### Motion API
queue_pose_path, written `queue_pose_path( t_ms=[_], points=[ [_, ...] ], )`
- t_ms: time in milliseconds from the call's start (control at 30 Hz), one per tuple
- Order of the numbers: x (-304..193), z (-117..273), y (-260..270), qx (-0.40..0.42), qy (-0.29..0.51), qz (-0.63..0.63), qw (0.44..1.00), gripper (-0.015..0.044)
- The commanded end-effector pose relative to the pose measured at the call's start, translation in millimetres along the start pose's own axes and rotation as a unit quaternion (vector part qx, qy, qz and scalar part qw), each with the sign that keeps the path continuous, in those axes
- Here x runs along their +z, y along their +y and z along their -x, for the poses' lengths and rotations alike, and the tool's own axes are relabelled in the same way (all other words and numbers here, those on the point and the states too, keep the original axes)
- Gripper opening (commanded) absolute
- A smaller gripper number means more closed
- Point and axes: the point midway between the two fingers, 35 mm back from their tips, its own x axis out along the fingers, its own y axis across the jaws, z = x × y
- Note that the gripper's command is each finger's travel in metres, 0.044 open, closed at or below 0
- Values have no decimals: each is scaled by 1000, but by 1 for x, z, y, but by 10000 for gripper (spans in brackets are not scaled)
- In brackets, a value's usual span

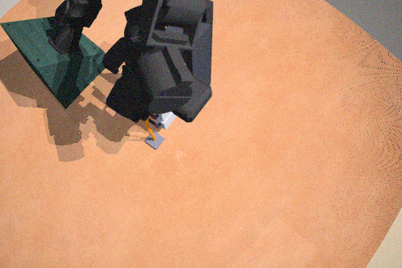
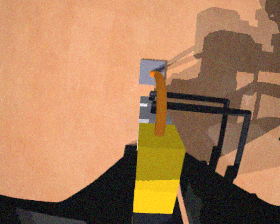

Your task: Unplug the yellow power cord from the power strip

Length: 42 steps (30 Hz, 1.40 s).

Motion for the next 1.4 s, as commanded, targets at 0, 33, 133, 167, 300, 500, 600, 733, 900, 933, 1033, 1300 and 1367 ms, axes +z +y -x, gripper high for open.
queue_pose_path(
  t_ms=[0,33,133,167,300,500,600,733,900,933,1033,1300,1367],
  points=[
    [4,1,0,0,-1,-1,1000,0],
    [5,1,0,0,-1,-1,1000,0],
    [10,1,1,0,-1,-1,1000,0],
    [12,1,1,1,-1,-1,1000,0],
    [18,1,1,1,-1,-1,1000,0],
    [28,2,2,1,-2,-2,1000,0],
    [33,2,2,1,-2,-2,1000,0],
    [40,3,1,2,-2,-2,1000,0],
    [48,5,1,2,-2,-2,1000,0],
    [49,5,1,2,-2,-2,1000,0],
    [54,6,0,2,-2,-2,1000,0],
    [51,3,-1,3,0,-3,1000,79],
    [49,2,-1,3,0,-3,1000,131]
  ],
)
